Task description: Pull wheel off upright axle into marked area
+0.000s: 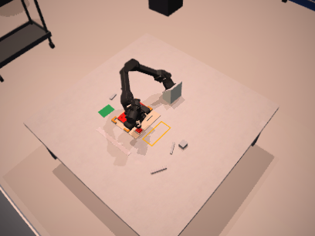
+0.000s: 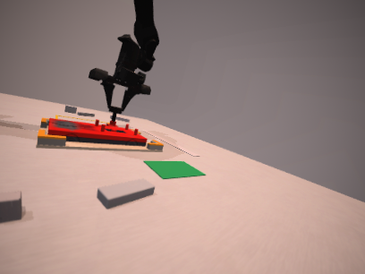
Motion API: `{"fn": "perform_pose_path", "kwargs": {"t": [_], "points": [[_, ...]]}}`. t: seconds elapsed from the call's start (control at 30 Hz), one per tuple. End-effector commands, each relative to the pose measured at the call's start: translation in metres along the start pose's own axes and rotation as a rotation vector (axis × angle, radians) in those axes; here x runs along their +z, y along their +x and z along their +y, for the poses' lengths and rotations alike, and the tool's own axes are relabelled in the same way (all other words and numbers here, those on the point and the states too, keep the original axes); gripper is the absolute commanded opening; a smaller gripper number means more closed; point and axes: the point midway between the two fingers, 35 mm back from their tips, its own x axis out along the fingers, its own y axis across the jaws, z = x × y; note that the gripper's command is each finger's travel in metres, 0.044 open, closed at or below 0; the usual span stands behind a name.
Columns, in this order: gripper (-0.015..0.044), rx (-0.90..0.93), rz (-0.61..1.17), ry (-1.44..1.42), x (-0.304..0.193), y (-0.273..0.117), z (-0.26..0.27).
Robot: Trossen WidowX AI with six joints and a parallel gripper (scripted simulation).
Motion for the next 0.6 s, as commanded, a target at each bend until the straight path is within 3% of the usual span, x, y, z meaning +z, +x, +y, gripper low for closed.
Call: {"fn": "perform_pose_path", "kwargs": {"t": [0.0,0.57], "points": [[0.0,0.005,0.008,0.01,0.0002,-0.004,0.002],[0.0,0.005,0.007,0.008,0.0003,-0.0101,0.0016]]}}
